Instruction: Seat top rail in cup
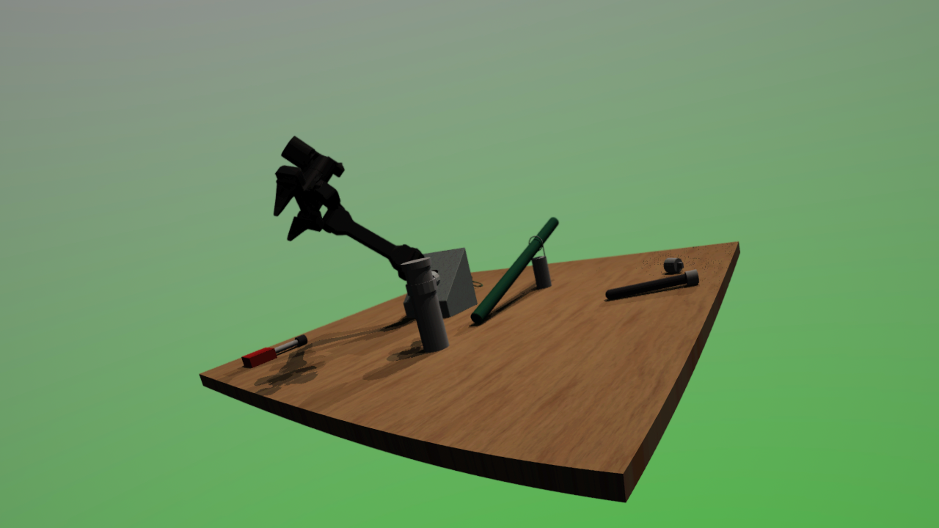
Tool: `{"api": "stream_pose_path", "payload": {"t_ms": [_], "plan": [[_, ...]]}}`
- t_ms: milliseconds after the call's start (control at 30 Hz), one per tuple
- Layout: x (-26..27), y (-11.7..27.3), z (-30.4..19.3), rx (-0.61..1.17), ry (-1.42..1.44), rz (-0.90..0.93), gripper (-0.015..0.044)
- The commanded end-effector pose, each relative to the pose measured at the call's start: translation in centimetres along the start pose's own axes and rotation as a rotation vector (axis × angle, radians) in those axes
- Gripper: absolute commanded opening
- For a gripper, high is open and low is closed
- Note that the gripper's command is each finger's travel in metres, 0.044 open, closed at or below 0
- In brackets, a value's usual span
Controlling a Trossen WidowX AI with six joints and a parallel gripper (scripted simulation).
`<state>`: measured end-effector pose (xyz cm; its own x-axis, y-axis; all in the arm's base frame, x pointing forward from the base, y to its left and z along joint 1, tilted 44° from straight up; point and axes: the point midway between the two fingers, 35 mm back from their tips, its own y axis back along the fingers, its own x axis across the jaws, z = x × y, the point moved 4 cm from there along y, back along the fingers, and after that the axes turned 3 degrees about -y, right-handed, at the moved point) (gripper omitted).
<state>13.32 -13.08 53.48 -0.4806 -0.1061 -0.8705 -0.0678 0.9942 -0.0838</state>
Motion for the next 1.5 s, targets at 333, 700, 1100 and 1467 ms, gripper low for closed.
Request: {"api": "stream_pose_path", "payload": {"t_ms": [333, 700, 1100, 1467], "plan": [[0.4, 2.9, 11.0, -0.303, -0.263, -0.019, 0.044], [3.8, 9.0, 20.3, -0.568, -0.476, 0.119, 0.044], [9.8, 16.5, 26.2, -0.721, -0.642, 0.361, 0.044], [16.8, 22.9, 28.0, -0.715, -0.764, 0.592, 0.044]]}}
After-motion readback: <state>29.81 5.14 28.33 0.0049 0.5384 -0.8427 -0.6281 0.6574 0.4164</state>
